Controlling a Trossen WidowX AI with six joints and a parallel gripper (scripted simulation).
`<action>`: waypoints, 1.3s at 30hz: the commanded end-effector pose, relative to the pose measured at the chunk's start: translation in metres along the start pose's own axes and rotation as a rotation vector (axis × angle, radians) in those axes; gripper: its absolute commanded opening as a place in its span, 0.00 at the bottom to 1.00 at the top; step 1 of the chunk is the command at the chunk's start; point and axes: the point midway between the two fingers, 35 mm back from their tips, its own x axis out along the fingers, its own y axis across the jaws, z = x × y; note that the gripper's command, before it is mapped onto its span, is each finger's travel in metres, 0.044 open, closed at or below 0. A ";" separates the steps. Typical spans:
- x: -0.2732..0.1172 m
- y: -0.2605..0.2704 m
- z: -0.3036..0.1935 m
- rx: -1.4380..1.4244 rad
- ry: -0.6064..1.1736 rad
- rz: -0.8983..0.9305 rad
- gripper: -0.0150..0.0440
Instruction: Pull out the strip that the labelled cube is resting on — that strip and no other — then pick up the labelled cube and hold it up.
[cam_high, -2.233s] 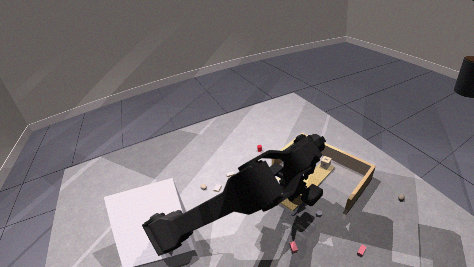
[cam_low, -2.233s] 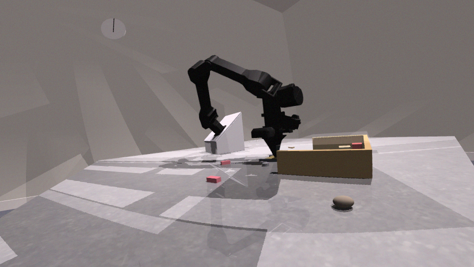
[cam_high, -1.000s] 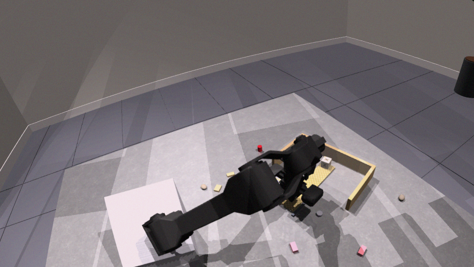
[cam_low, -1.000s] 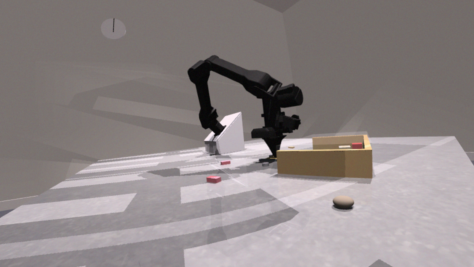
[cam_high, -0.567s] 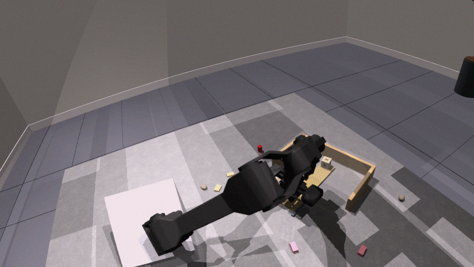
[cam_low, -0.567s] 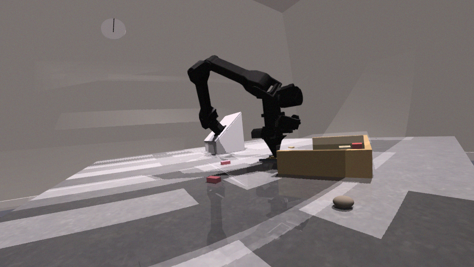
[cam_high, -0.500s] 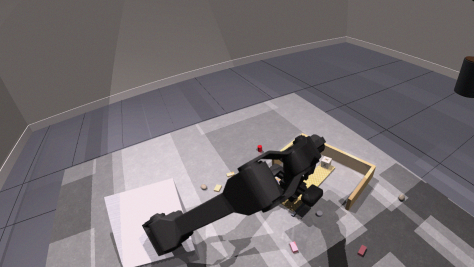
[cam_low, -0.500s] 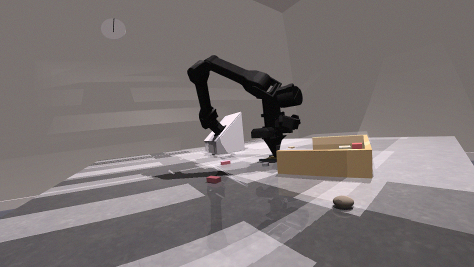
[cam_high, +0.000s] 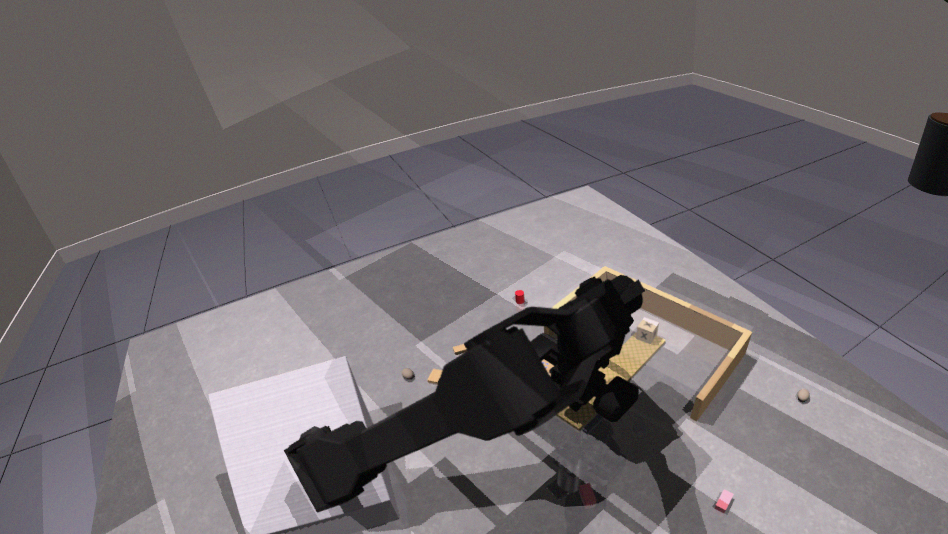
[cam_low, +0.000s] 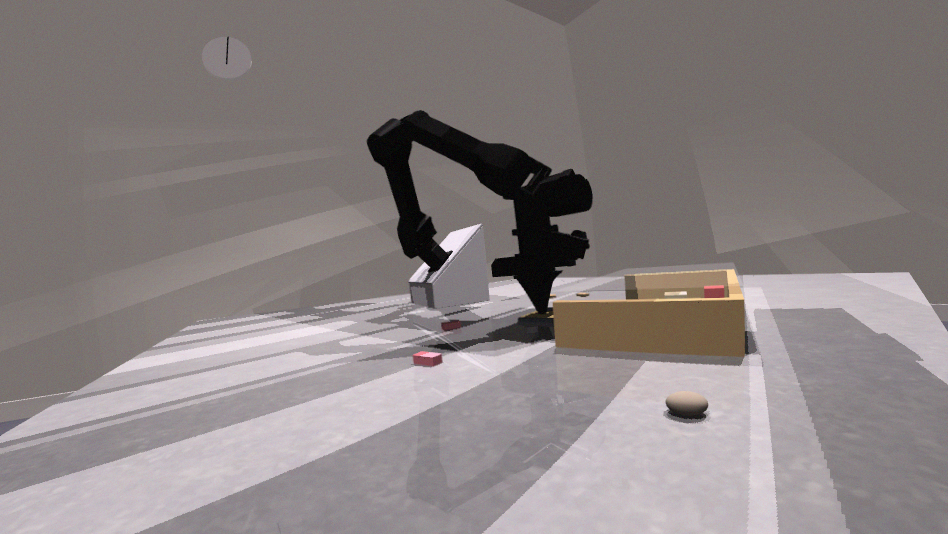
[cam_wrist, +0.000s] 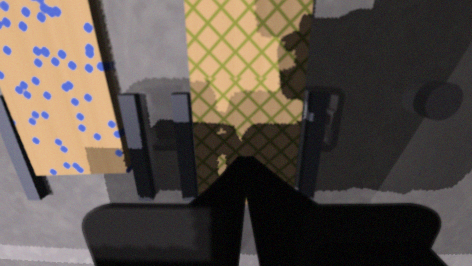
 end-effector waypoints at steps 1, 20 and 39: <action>0.003 -0.001 -0.012 -0.009 0.016 -0.003 0.25; 0.004 -0.001 -0.041 -0.010 0.017 -0.003 0.25; 0.004 -0.001 -0.069 -0.011 0.019 -0.003 0.25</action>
